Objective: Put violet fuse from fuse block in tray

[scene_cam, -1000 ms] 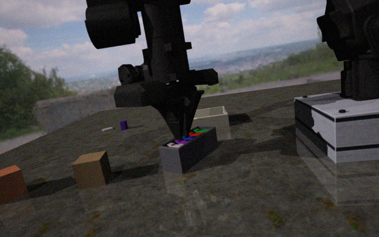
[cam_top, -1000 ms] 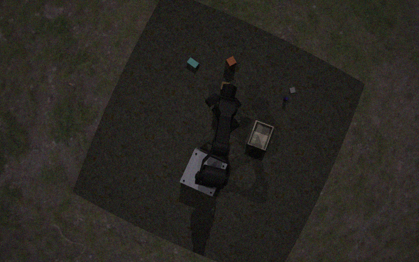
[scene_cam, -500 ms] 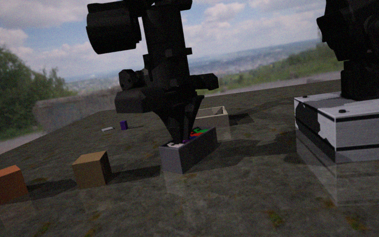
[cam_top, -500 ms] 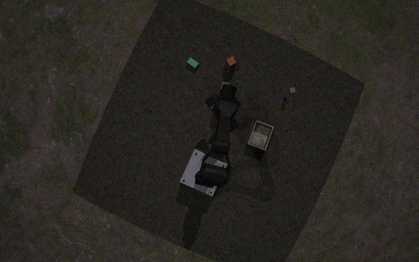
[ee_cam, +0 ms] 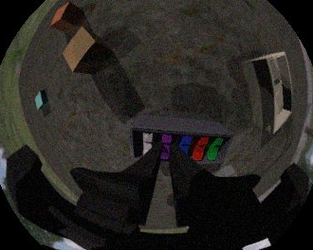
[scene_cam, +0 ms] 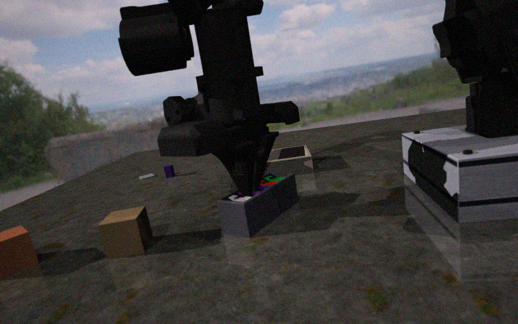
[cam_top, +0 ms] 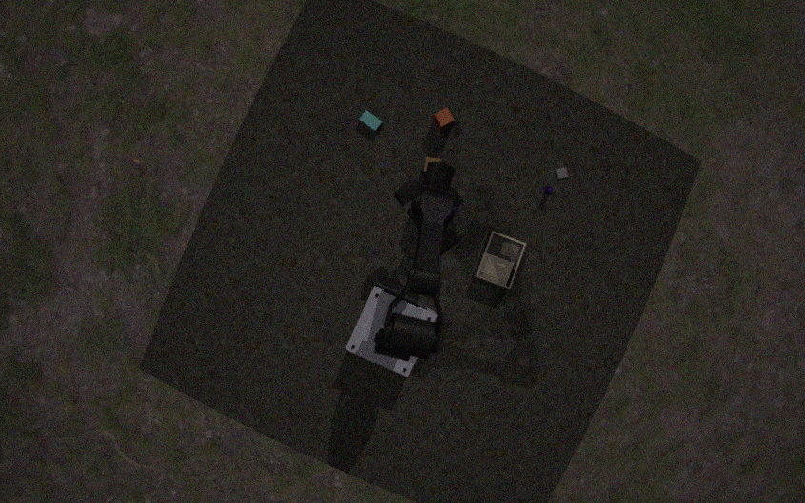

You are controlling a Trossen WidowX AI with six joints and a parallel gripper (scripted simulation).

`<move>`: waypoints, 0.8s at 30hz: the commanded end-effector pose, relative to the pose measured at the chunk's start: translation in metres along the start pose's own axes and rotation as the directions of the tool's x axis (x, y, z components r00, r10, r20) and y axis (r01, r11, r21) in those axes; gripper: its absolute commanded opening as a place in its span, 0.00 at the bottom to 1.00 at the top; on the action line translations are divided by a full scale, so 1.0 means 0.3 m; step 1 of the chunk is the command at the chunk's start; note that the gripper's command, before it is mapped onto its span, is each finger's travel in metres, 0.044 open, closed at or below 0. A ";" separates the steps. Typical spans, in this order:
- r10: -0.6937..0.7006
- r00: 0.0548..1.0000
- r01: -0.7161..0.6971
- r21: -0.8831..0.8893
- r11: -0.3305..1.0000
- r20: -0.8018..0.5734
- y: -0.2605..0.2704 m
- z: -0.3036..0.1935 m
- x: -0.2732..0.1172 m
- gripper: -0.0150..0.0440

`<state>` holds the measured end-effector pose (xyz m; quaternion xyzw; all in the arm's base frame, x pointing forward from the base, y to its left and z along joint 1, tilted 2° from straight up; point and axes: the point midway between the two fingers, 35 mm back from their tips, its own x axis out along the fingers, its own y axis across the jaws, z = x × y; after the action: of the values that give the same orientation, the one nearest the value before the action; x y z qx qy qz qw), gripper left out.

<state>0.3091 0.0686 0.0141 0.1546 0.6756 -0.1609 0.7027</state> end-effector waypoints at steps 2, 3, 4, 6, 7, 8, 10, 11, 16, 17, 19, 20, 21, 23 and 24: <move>0.000 1.000 0.000 0.000 1.000 0.000 0.000 0.000 -0.001 0.25; 0.000 1.000 0.000 0.000 1.000 0.000 0.000 0.000 -0.002 0.25; 0.000 1.000 0.000 0.000 1.000 0.000 0.000 0.001 -0.003 0.25; 0.000 1.000 0.000 0.000 1.000 0.001 0.001 0.001 -0.006 0.25; 0.000 1.000 0.000 0.000 1.000 0.001 0.001 0.001 -0.008 0.25; 0.000 1.000 0.000 0.000 1.000 0.001 0.001 0.001 -0.010 0.25; 0.000 1.000 0.000 0.000 1.000 0.001 0.001 0.001 -0.013 0.25; 0.000 1.000 0.000 0.000 1.000 0.001 0.001 0.001 -0.015 0.25; 0.000 1.000 0.000 0.000 1.000 0.001 0.001 0.002 -0.023 0.25; 0.000 1.000 0.000 0.000 1.000 0.001 0.001 0.002 -0.024 0.25; 0.000 1.000 0.000 0.001 1.000 0.001 0.001 0.002 -0.028 0.25; 0.000 1.000 0.000 0.001 1.000 0.001 0.001 0.002 -0.029 0.25; 0.000 1.000 0.000 0.001 1.000 0.001 0.001 0.002 -0.031 0.25; 0.000 1.000 0.000 0.001 1.000 0.001 0.001 0.002 -0.034 0.25; 0.000 1.000 0.000 0.001 1.000 0.001 0.001 0.002 -0.036 0.25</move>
<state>0.3087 0.0686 0.0223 0.1540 0.6764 -0.1610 0.7020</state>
